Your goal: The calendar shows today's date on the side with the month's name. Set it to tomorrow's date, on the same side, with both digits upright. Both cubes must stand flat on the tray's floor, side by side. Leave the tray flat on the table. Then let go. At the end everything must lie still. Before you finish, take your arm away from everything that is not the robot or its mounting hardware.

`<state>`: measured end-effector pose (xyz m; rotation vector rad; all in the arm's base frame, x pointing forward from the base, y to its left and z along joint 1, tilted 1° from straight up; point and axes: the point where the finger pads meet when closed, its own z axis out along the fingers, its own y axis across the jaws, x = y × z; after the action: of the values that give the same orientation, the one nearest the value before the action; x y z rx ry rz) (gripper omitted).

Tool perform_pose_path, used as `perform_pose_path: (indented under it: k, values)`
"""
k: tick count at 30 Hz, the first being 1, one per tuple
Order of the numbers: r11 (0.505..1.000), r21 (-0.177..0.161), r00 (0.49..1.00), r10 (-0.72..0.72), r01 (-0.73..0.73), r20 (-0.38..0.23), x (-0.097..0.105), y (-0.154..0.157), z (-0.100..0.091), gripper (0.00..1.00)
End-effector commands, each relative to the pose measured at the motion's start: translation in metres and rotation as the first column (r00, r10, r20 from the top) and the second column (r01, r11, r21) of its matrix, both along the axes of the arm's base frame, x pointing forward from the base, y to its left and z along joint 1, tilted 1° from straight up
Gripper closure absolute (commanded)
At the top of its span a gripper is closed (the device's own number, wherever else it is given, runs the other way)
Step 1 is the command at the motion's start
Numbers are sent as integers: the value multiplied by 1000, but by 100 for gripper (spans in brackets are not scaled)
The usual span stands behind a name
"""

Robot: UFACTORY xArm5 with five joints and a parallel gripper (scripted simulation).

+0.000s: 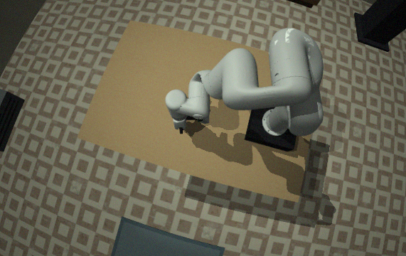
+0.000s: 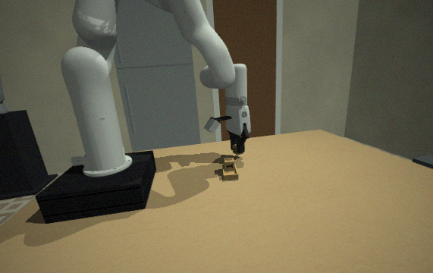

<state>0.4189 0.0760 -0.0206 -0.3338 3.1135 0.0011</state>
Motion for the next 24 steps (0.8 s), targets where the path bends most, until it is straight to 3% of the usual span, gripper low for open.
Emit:
perform_pose_path:
  k: [1,7,11,24]
  values:
    - [1000,1,1000,0,0,4,1,1,17,71]
    - [1000,1,1000,0,0,4,0,1,62,71]
    - [1000,1,1000,0,0,4,0,2,80,71]
    - [1000,1,1000,0,0,4,0,2,83,71]
